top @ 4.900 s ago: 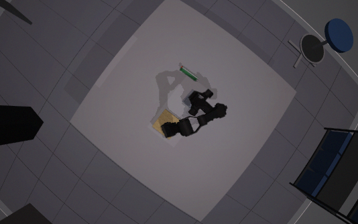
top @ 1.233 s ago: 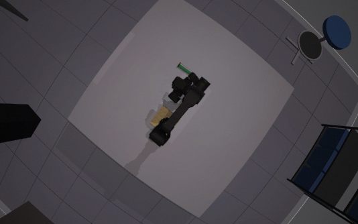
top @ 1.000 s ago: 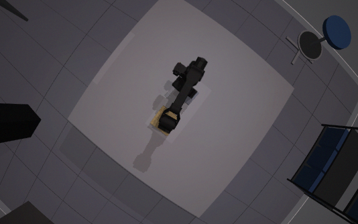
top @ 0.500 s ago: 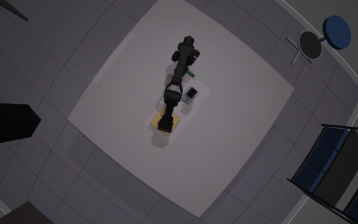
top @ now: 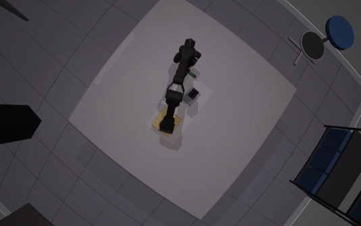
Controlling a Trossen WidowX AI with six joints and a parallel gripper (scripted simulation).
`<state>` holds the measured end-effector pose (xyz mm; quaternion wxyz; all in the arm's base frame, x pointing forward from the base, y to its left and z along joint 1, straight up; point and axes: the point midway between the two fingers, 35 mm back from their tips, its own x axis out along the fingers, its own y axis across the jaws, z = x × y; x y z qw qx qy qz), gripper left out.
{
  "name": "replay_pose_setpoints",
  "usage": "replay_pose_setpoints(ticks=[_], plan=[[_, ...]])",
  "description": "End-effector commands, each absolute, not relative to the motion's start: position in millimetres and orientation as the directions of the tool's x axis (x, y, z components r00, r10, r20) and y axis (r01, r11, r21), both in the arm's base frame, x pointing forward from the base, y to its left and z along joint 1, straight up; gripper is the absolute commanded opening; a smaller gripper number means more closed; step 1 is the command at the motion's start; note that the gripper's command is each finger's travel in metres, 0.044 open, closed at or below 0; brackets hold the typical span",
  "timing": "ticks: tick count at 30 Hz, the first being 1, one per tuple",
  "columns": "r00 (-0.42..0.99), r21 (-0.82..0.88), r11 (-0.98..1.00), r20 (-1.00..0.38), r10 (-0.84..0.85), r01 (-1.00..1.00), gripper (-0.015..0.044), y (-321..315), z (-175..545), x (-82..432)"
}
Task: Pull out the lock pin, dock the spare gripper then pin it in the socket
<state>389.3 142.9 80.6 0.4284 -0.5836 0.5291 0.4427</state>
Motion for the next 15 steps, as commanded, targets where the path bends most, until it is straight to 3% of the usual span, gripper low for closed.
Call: replay_pose_setpoints(ticks=[1, 15], plan=[[0.047, -0.031, -0.070, -0.969, -0.244, -0.997, 0.0180, 142, 62, 388], [0.047, -0.031, -0.070, -0.969, -0.244, -0.997, 0.0180, 144, 41, 389]])
